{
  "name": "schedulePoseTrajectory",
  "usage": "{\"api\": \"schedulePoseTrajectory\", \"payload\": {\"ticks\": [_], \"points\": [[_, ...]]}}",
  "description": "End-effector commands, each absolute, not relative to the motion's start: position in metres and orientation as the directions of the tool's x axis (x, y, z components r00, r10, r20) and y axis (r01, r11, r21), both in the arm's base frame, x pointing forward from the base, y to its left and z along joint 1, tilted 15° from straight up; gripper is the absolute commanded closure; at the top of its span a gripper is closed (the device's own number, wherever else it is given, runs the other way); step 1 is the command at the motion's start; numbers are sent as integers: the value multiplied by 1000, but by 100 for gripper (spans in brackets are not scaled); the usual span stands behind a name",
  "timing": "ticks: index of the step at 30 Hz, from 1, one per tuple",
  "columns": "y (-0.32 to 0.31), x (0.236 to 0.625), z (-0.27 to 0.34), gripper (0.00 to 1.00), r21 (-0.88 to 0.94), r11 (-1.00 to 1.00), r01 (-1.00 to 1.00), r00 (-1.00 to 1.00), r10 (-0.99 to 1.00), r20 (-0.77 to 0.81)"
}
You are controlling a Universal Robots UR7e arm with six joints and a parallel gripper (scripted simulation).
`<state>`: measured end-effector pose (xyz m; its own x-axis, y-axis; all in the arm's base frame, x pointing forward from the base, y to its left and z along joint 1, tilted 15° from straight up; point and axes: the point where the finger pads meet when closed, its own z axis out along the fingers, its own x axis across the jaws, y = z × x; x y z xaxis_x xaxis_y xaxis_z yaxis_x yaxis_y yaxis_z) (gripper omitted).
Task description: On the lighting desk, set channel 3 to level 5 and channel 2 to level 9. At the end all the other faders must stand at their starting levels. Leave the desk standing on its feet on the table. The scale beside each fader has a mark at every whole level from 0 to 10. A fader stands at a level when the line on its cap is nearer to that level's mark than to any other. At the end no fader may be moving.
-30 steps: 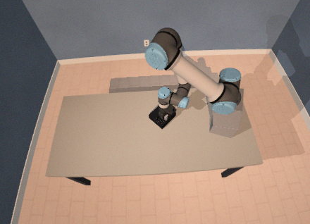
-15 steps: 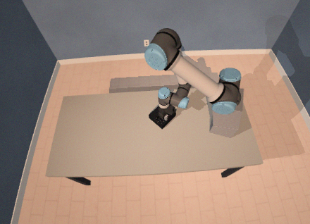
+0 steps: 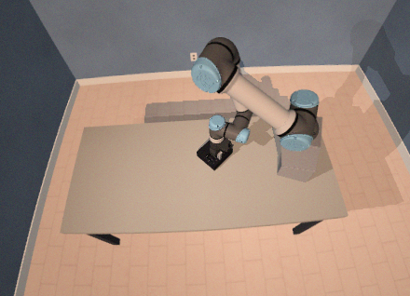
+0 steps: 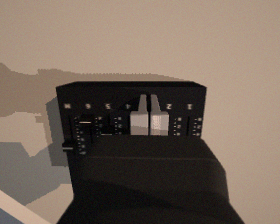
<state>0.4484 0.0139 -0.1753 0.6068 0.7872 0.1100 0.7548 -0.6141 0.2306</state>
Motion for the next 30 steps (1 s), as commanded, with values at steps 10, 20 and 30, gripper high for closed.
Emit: {"api": "schedulePoseTrajectory", "payload": {"ticks": [10,20,30], "points": [[12,451,-174,100,232,-614,755,607,787,111],[9,455,-173,100,232,-614,755,607,787,111],[6,459,-172,100,232,-614,755,607,787,111]]}}
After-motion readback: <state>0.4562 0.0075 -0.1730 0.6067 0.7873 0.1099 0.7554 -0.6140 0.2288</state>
